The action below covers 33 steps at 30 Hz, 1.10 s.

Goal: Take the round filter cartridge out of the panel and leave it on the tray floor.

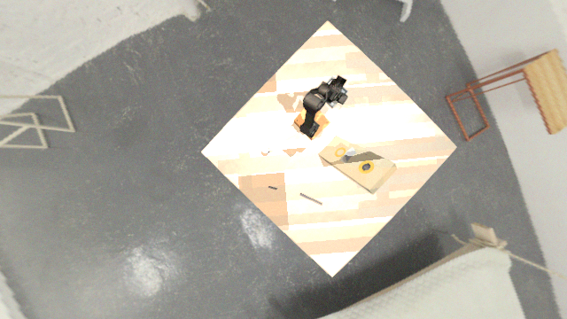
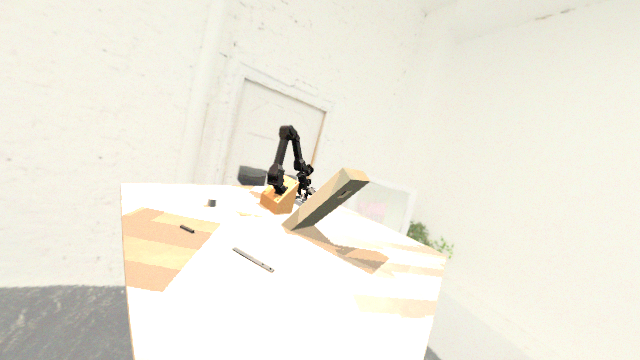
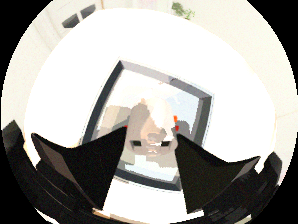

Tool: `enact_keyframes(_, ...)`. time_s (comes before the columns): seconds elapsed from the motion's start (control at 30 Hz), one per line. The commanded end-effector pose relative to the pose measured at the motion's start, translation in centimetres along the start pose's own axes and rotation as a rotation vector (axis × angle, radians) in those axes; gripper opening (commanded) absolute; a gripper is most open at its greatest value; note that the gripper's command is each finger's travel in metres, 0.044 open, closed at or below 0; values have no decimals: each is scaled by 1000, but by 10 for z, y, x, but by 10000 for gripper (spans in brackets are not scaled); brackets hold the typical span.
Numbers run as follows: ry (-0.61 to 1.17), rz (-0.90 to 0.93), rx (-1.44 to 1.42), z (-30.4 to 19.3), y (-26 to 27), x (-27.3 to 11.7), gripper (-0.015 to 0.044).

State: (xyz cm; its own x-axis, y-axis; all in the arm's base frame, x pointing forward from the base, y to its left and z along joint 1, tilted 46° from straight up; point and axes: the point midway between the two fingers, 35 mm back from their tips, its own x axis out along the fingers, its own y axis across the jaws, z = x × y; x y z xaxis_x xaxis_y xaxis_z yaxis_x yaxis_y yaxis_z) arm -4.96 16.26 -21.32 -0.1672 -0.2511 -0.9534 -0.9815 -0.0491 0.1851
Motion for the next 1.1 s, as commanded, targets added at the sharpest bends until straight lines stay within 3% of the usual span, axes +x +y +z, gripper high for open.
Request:
enact_keyframes(0.0,-1,0,0,0,0,0,236)
enact_keyframes(0.27,-1,0,0,0,0,0,440)
enact_keyframes(0.4,-1,0,0,6,0,-7,440)
enact_keyframes(0.6,-2,-1,0,36,-1,-61,440)
enact_keyframes(1.07,-8,3,3,32,0,-49,440)
